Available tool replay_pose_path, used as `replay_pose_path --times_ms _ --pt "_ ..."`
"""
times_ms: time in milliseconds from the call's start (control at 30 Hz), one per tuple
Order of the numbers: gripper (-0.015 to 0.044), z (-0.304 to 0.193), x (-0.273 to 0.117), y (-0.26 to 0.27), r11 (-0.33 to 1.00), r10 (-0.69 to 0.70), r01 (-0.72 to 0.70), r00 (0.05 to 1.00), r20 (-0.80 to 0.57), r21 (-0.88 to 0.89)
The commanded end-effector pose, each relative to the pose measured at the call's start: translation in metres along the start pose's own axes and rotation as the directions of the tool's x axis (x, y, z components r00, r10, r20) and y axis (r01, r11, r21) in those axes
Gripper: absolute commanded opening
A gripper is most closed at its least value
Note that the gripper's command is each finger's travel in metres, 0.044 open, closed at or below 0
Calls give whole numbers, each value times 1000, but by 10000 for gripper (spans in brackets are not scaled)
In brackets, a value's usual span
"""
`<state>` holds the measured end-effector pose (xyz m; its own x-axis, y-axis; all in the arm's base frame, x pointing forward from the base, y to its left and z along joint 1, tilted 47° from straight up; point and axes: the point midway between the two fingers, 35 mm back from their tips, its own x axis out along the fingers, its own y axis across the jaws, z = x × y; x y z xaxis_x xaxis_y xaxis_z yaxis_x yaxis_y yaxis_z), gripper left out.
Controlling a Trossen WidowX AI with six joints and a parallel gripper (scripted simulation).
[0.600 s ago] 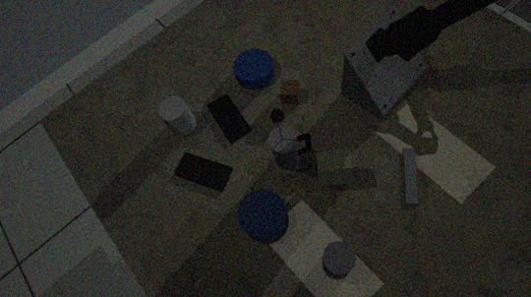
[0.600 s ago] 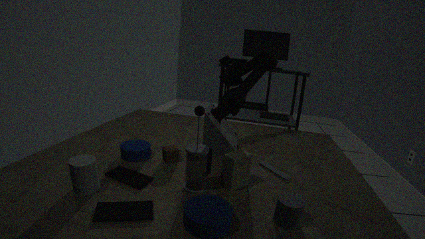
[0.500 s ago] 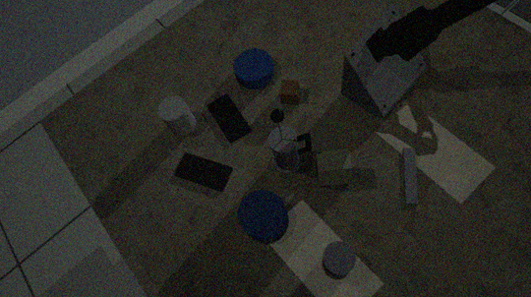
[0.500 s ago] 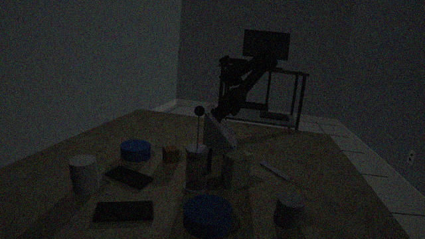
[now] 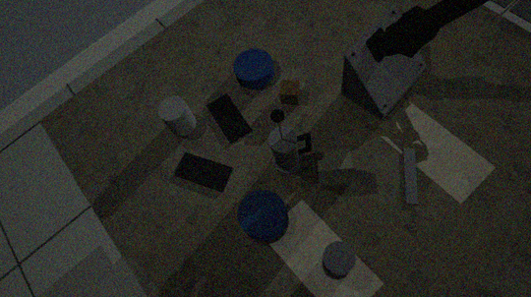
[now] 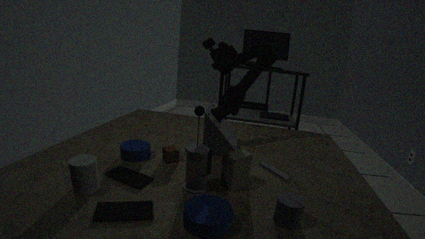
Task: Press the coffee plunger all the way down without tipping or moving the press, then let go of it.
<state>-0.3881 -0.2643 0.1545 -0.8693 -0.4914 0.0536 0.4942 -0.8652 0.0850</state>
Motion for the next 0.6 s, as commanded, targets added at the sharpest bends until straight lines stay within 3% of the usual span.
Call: replay_pose_path --times_ms 0,200,300,567 --pt "440 -14 -13 76 975 224 -223 970 -97 14" --pt "440 -31 -54 170 869 489 -493 846 -211 38" --pt "440 -37 -75 199 823 557 -566 789 -259 45" --pt "440 -52 -175 294 537 804 -831 452 -385 146"
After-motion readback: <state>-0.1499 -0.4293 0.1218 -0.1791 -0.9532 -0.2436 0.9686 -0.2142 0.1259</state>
